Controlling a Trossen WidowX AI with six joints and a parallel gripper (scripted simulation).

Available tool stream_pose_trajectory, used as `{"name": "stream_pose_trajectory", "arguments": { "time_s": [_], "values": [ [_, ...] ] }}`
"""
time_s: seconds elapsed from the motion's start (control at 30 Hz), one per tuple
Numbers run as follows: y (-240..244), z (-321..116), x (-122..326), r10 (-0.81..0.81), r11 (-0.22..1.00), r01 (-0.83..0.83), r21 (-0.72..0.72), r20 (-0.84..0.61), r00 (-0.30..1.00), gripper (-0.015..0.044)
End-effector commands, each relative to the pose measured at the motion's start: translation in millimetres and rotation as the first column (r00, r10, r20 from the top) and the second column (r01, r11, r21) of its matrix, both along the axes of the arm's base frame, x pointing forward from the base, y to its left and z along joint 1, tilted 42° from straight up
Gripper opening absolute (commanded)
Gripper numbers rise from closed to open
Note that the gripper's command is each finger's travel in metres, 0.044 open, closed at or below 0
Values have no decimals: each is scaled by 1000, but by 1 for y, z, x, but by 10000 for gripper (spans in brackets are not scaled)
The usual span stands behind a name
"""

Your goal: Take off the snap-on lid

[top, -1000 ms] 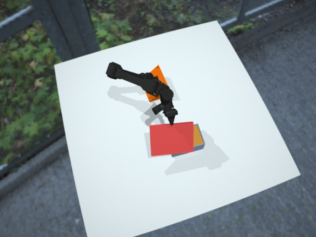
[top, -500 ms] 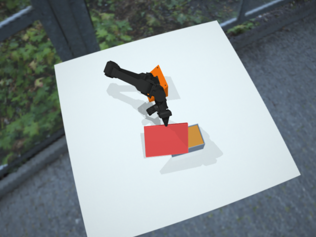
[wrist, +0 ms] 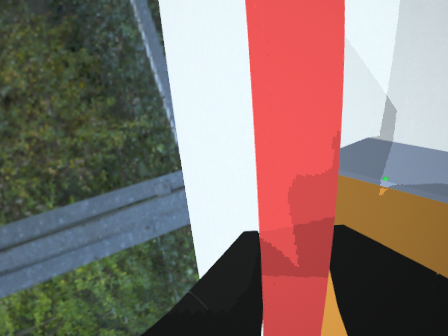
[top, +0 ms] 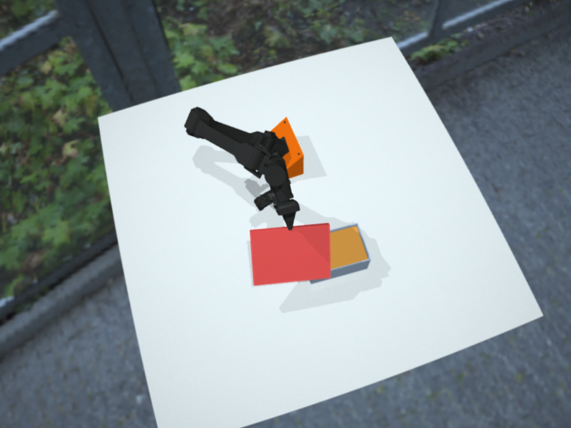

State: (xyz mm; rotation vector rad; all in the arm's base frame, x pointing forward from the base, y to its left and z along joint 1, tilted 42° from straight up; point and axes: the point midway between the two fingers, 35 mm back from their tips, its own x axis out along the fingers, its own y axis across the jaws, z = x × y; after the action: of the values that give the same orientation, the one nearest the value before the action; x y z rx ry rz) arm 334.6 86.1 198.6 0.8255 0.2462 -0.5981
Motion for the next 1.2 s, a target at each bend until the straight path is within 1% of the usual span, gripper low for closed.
{"name": "stream_pose_trajectory", "arguments": {
  "time_s": [0.0, 1.17],
  "values": [
    [-4, 7, -1, 11, 1000, -11, 3, 3, 1000, 0],
    [-56, 53, -9, 11, 1000, -11, 0, 3, 1000, 0]
  ]
}}
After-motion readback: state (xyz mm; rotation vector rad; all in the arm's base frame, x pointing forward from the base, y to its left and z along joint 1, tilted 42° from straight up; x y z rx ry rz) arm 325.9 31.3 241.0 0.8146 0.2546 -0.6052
